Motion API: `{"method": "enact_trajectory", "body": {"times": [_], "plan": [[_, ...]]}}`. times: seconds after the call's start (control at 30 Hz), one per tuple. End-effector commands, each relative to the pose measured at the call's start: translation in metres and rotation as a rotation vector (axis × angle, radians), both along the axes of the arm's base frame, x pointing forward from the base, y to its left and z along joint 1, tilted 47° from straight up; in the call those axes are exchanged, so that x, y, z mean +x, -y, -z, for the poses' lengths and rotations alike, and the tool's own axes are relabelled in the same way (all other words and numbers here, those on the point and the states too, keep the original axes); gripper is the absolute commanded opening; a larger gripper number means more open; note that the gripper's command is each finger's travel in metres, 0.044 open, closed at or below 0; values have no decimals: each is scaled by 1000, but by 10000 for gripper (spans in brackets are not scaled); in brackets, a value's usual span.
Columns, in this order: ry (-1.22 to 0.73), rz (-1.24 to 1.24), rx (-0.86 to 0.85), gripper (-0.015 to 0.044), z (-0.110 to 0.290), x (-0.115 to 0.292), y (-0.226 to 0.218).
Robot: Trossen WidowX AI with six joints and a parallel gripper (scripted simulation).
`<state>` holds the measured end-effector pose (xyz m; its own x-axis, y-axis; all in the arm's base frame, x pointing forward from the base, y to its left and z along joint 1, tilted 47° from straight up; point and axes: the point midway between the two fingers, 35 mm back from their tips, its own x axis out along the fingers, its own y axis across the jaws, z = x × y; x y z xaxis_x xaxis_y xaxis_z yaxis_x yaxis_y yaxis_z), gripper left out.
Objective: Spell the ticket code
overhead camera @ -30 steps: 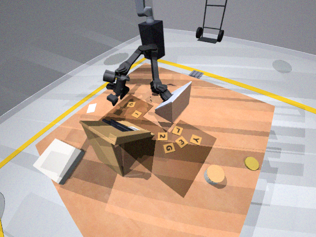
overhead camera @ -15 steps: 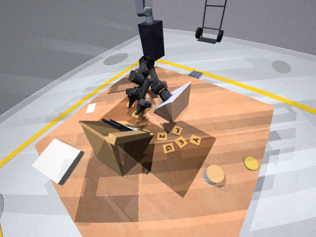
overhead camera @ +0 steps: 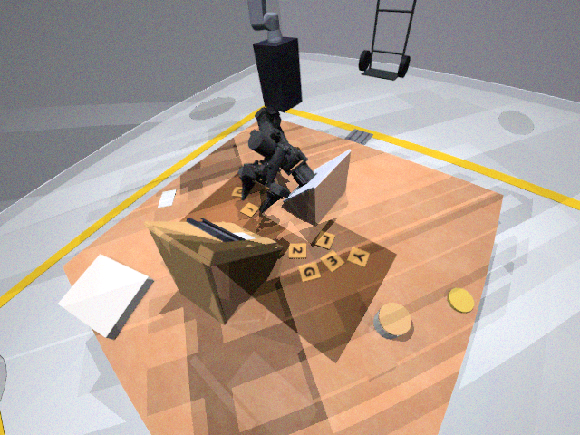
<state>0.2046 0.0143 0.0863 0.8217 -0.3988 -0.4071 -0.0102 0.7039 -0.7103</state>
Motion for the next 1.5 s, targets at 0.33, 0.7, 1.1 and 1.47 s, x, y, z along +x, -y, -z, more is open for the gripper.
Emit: {"method": "enact_trajectory", "body": {"times": [0.33, 0.7, 1.1, 1.47], "plan": [[-471, -476, -537, 440, -80, 34, -54], [-779, -963, -943, 440, -140, 47, -89], [-779, -963, -943, 440, -140, 47, -89], [-781, -963, -943, 440, -167, 42, -73]]}}
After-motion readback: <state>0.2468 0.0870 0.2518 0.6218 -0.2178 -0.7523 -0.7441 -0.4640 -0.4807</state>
